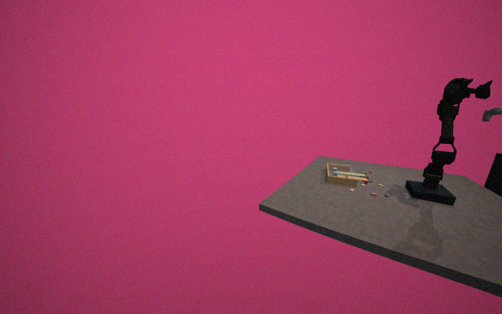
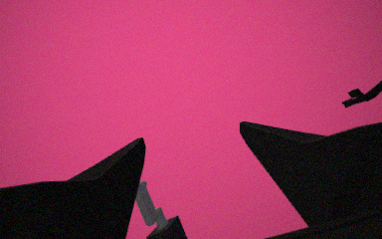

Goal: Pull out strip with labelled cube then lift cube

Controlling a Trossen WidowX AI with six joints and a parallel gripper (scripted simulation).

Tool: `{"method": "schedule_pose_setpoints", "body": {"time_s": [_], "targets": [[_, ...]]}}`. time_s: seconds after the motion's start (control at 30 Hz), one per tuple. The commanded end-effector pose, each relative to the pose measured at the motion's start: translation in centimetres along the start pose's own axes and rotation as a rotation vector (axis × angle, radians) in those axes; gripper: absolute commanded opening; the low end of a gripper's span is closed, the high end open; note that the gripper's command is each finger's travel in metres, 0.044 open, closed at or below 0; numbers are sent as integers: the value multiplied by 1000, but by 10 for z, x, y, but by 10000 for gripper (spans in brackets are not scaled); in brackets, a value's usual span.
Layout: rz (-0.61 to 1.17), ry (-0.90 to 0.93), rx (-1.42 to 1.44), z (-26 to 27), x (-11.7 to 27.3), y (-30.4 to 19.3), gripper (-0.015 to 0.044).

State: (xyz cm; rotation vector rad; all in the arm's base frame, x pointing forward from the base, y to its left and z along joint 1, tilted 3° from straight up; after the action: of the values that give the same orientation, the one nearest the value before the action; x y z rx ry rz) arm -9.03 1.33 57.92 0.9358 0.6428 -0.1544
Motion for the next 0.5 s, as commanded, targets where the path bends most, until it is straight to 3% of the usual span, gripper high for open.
{"method": "schedule_pose_setpoints", "body": {"time_s": [0.0,0.27,0.47], "targets": [[4,7,0,1,0,-1,400],[209,313,-35,56,-1,-64,400],[404,597,-88,112,30,-122,400]]}}
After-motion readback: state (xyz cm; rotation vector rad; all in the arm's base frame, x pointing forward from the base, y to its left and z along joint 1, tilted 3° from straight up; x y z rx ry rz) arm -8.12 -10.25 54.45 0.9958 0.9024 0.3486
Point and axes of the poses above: the point midway between the two fingers, 35 mm back from their tips, its own x axis back along the fingers, its own z axis across the jaws, y = z × x, the point moved 2 cm from there along x, back along the fingers, and after that the axes turned 10 degrees about -x, right-handed, at the moved point
